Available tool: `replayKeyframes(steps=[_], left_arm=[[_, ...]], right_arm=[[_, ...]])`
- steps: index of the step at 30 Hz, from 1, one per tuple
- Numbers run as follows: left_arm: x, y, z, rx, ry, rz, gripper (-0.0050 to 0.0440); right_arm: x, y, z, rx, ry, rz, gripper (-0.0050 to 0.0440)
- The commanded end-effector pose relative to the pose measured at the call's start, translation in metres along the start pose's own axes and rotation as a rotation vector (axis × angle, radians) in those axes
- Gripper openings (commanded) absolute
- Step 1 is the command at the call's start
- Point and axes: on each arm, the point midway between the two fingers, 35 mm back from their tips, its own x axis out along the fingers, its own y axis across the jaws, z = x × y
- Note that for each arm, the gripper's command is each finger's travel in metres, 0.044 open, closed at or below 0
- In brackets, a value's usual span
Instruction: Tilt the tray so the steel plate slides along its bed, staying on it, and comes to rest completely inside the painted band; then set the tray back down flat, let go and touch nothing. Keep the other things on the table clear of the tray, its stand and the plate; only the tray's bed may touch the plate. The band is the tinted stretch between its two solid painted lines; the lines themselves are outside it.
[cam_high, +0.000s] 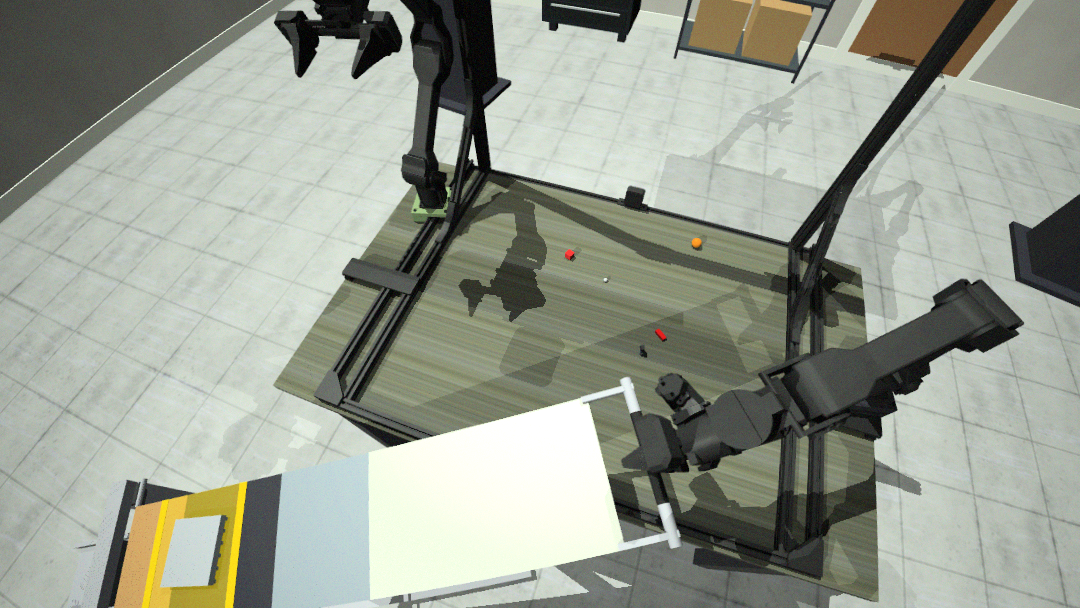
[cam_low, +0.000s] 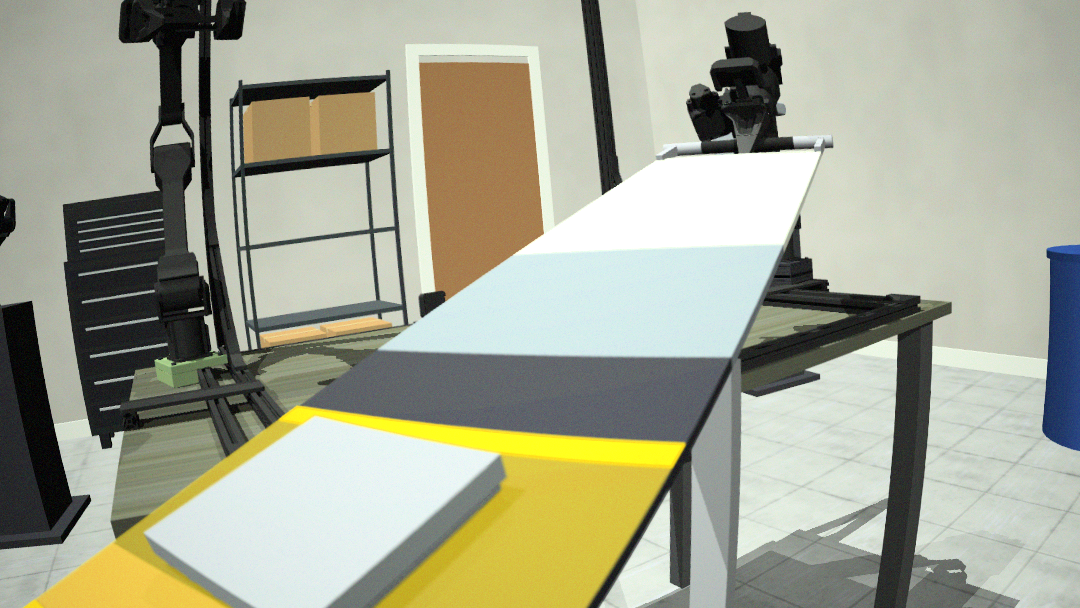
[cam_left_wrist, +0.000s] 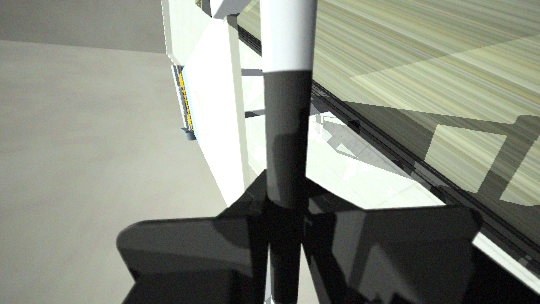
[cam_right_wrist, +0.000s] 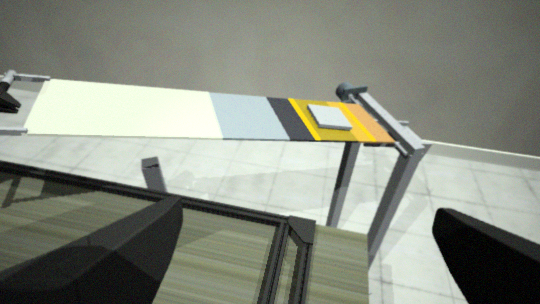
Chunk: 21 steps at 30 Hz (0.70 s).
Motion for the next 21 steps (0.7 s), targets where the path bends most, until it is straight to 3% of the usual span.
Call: replayKeyframes(steps=[1, 21], left_arm=[[-0.007, 0.009, 0.0, 0.001, 0.002, 0.016, 0.0], [-0.013, 0.022, 0.0, 0.001, 0.002, 0.04, 0.0]], right_arm=[[0.0, 0.0, 0.0, -0.002, 0.0, 0.001, 0.044], [0.0, 0.0, 0.0, -0.002, 0.0, 0.001, 0.044]])
